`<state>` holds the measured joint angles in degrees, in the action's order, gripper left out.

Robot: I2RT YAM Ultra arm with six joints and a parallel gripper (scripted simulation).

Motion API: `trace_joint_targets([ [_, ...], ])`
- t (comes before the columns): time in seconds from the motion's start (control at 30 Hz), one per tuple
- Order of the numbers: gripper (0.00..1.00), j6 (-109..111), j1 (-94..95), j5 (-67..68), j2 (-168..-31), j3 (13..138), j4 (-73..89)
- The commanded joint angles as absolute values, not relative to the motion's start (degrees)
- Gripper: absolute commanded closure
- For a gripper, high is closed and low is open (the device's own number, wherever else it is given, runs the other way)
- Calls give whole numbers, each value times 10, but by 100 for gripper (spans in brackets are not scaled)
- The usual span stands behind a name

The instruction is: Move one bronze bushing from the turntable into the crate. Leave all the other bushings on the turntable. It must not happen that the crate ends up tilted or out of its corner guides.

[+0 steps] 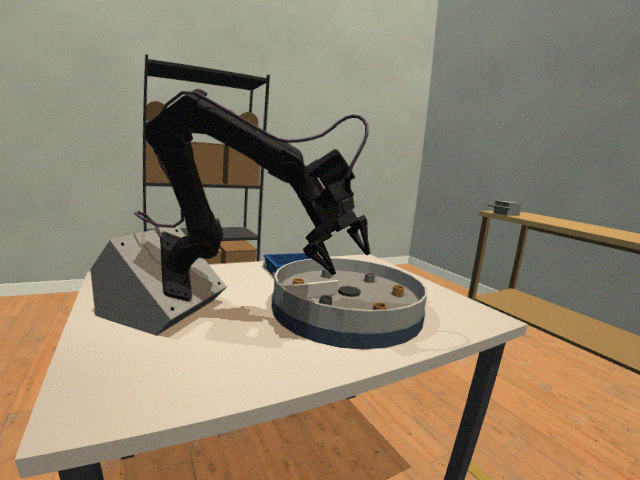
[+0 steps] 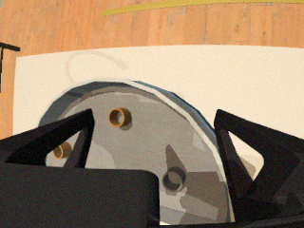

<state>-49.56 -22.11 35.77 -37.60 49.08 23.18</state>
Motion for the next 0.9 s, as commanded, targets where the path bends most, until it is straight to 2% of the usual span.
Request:
trace_joint_targets([
  [0.0, 0, -494, -221, 361, -371, 497, 234],
  [0.57, 0, -494, -220, 358, -376, 495, 233],
  [0.87, 0, -398, -162, 354, -422, 555, 342],
])
